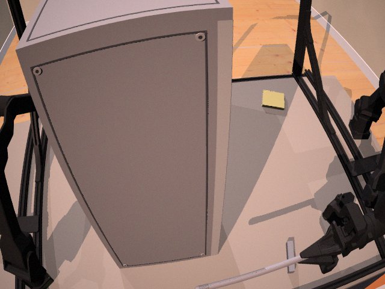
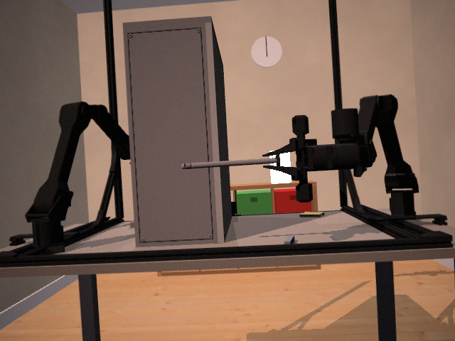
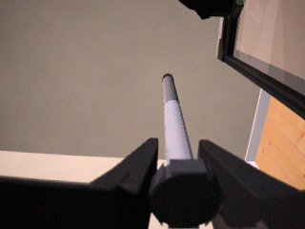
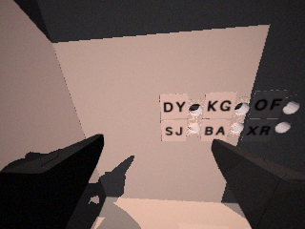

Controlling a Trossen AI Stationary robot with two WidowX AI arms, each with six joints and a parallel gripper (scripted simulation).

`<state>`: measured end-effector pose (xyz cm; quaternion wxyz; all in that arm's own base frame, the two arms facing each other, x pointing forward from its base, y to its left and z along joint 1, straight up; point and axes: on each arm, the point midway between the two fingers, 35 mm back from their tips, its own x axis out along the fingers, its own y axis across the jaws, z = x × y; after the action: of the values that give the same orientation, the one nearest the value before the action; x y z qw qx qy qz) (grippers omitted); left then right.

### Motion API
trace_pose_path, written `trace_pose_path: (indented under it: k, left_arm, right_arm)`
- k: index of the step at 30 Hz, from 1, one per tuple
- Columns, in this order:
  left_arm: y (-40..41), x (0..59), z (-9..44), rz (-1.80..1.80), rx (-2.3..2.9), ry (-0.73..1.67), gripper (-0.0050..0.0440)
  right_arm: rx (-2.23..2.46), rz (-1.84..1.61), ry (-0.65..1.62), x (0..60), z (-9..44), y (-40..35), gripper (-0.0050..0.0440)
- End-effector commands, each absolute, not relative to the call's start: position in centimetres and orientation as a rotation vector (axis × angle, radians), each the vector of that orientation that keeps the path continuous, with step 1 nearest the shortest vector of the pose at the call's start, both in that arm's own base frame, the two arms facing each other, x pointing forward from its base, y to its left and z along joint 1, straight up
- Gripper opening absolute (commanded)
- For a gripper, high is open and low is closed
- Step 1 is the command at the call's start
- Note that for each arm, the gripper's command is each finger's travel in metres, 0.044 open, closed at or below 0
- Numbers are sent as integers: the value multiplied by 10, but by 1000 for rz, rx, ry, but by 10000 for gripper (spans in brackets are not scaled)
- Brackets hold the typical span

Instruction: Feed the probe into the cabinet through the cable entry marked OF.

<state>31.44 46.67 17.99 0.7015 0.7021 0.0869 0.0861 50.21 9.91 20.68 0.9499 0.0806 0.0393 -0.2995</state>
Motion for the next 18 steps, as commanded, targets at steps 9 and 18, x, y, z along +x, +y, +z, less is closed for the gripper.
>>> trace_pose_path:
  k: [9, 18]
  left_arm:
    - [467, 314, 180, 195, 1562, 195, 0]
    - [467, 314, 180, 195, 1562, 195, 0]
  right_arm:
    - [185, -632, 182, 471, 248, 103, 440]
    - [184, -664, 268, 431, 280, 96, 440]
